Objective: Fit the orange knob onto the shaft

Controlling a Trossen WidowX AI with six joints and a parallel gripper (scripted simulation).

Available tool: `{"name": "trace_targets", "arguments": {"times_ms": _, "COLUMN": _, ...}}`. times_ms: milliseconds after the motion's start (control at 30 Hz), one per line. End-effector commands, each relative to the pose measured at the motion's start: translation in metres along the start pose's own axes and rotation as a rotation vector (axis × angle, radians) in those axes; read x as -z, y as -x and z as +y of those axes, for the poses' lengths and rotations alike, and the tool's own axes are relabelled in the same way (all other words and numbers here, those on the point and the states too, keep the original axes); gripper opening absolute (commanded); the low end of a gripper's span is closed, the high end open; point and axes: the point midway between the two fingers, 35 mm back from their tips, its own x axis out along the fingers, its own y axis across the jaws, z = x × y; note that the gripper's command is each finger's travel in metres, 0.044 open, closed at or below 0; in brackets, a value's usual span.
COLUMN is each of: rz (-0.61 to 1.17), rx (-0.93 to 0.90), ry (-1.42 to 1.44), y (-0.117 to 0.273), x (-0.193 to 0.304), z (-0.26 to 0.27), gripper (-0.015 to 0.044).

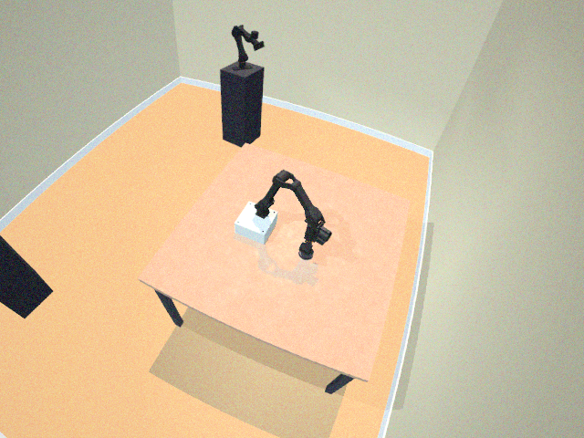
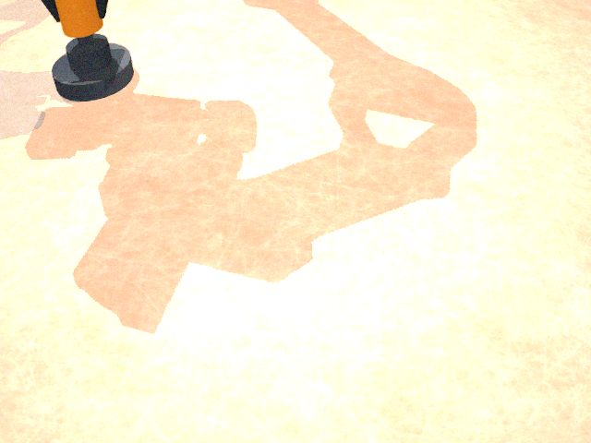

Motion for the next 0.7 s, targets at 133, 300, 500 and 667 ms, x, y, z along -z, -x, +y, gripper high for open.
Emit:
{"name": "trace_targets", "arguments": {"times_ms": 133, "rz": 0.0, "rx": 0.004, "ry": 0.004, "y": -0.0009, "x": 0.0015, "z": -0.0001, "gripper": 0.0}}
{"name": "trace_targets", "arguments": {"times_ms": 300, "rz": 0.0, "rx": 0.004, "ry": 0.004, "y": -0.0009, "x": 0.002, "z": 0.0001, "gripper": 0.0}}
{"name": "trace_targets", "arguments": {"times_ms": 500, "rz": 0.0, "rx": 0.004, "ry": 0.004, "y": -0.0015, "x": 0.0022, "z": 0.0001, "gripper": 0.0}}
{"name": "trace_targets", "arguments": {"times_ms": 667, "rz": 0.0, "rx": 0.004, "ry": 0.004, "y": 0.0036, "x": 0.0014, "z": -0.0003, "gripper": 0.0}}
